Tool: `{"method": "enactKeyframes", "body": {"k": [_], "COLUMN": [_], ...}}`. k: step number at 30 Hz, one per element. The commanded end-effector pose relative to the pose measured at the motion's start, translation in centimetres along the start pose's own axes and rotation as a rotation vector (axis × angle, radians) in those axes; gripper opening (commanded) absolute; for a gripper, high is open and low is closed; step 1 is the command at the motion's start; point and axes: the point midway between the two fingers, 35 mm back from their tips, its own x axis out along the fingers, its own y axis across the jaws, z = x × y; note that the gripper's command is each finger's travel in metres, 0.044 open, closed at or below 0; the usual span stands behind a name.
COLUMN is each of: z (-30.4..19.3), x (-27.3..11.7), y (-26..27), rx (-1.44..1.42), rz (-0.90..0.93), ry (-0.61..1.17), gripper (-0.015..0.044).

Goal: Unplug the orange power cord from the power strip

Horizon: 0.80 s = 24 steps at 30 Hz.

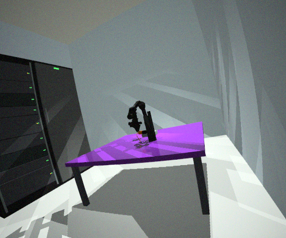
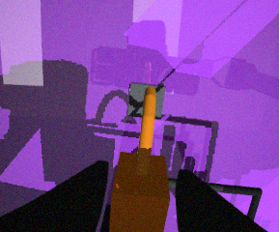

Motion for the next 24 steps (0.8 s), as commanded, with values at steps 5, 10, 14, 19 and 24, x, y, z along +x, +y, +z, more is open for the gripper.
{"method": "enactKeyframes", "body": {"k": [5,10,14,19,24], "z": [0.0,3.1,6.0,6.0,6.0], "x": [-0.1,-0.7,-1.3,-1.3,-1.3], "y": [0.1,0.2,0.1,0.1,0.1], "rx": [0.001,0.001,0.001,0.001,0.001], "rz": [0.0,0.0,0.0,0.0,0.0], "ry": [0.0,-0.002,-0.005,-0.005,-0.005], "gripper": [0.0341,0.044,0.044,0.044,0.044]}}
